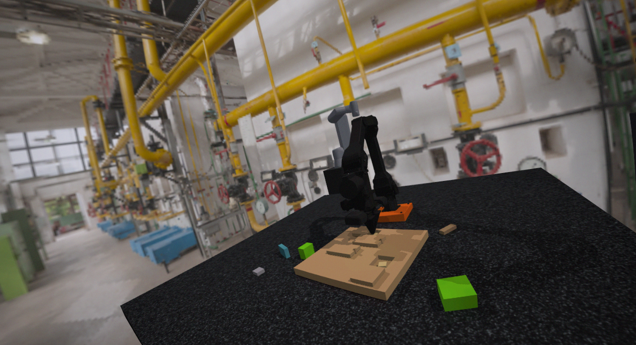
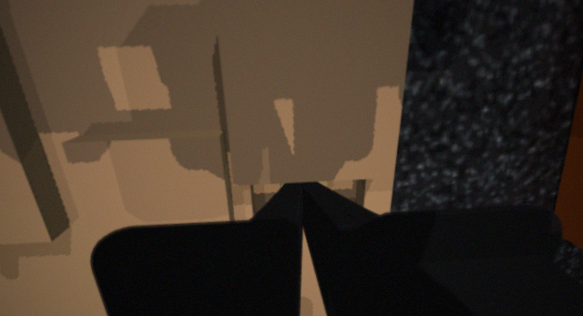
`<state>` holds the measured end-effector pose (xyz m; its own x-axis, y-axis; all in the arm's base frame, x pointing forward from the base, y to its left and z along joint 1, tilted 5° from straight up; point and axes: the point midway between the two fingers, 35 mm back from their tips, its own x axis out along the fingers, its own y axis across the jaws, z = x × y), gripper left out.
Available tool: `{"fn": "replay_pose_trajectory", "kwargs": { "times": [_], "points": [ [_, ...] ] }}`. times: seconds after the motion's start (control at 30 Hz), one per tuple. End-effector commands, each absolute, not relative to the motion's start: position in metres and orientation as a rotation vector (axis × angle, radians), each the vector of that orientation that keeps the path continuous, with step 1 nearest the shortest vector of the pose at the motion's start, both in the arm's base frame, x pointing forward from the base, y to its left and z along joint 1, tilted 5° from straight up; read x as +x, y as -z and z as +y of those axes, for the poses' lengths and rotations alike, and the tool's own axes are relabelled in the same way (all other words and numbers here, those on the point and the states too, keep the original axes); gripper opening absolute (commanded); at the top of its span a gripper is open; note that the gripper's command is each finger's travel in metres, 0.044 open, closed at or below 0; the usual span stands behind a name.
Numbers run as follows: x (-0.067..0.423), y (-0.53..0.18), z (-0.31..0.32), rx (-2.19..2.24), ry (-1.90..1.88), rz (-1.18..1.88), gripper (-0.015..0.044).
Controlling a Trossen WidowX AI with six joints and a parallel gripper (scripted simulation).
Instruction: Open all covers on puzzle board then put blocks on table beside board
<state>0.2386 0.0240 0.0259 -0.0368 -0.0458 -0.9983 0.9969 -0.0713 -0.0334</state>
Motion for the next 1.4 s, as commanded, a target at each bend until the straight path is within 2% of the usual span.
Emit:
{"fn": "replay_pose_trajectory", "kwargs": {
  "times": [0.0,1.37],
  "points": [
    [0.239,-0.027,0.018,1.204,1.307,1.158,0.0],
    [0.233,-0.03,-0.02,1.201,1.309,1.156,0.0]
  ]
}}
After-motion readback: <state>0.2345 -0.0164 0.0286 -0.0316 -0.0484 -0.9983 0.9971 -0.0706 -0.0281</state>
